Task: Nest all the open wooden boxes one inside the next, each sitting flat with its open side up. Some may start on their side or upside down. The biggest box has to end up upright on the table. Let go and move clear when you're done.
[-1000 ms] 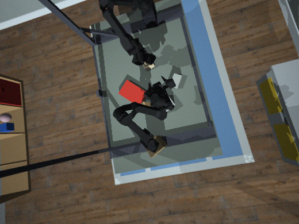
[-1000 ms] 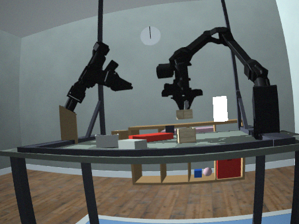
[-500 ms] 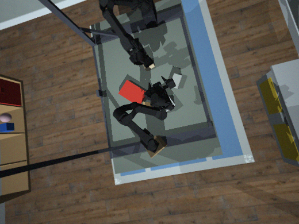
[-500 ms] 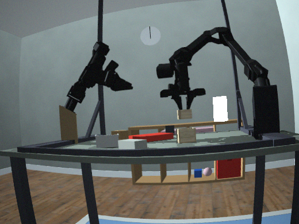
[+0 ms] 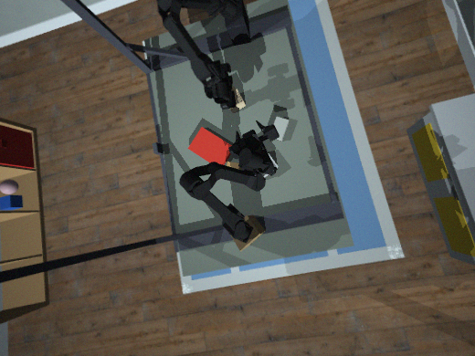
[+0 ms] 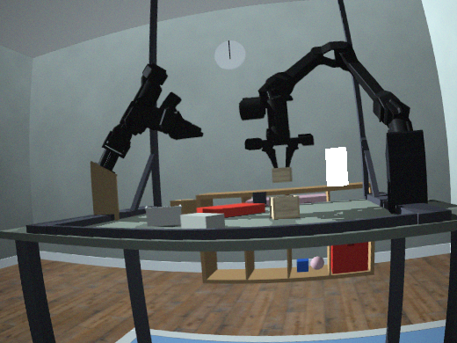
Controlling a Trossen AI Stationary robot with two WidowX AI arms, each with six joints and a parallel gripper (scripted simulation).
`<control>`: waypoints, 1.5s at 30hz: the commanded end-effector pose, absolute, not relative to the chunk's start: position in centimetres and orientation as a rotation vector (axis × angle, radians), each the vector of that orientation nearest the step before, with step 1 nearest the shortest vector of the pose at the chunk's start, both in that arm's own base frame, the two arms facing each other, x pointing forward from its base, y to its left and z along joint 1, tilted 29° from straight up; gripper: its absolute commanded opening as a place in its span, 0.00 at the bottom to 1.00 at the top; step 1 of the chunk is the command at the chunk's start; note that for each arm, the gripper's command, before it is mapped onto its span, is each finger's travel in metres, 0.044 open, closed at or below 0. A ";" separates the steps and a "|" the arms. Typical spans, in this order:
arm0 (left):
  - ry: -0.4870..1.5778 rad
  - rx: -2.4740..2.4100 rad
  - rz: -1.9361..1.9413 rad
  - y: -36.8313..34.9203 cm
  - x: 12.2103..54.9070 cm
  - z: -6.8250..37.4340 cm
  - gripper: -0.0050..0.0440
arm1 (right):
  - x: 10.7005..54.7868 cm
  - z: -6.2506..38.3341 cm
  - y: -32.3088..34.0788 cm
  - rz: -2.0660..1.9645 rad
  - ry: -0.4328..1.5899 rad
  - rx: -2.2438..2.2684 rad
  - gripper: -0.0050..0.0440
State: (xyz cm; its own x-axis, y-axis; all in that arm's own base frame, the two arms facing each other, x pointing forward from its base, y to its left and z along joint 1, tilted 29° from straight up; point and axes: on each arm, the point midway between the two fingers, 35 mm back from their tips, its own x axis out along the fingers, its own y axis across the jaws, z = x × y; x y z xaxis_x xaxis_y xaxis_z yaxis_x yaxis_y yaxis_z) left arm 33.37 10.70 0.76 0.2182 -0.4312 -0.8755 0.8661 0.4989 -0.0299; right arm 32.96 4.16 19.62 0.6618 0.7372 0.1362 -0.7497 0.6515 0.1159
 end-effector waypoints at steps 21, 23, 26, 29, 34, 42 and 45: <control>0.563 1.198 -1.315 11.0 33.8 1.6 0.49 | 33.0 20.2 4.2 0.847 -0.094 0.156 0.92; 0.520 1.255 -1.343 11.0 33.8 1.6 0.49 | 33.0 20.2 4.2 0.847 -0.094 0.156 0.92; 0.455 1.339 -1.385 11.0 33.8 1.6 0.49 | 33.0 20.2 4.2 0.847 -0.094 0.156 0.92; 0.410 1.395 -1.412 11.0 33.8 1.6 0.49 | 33.0 20.2 4.2 0.847 -0.094 0.156 0.92; 0.317 1.505 -1.463 11.0 33.9 1.6 0.49 | 33.0 20.2 4.2 0.847 -0.094 0.156 0.92; 0.250 1.584 -1.500 10.9 33.7 1.5 0.49 | 33.0 20.2 4.2 0.847 -0.094 0.156 0.92; 0.247 1.576 -1.503 10.9 33.7 1.3 0.49 | 33.0 20.2 4.2 0.847 -0.094 0.156 0.92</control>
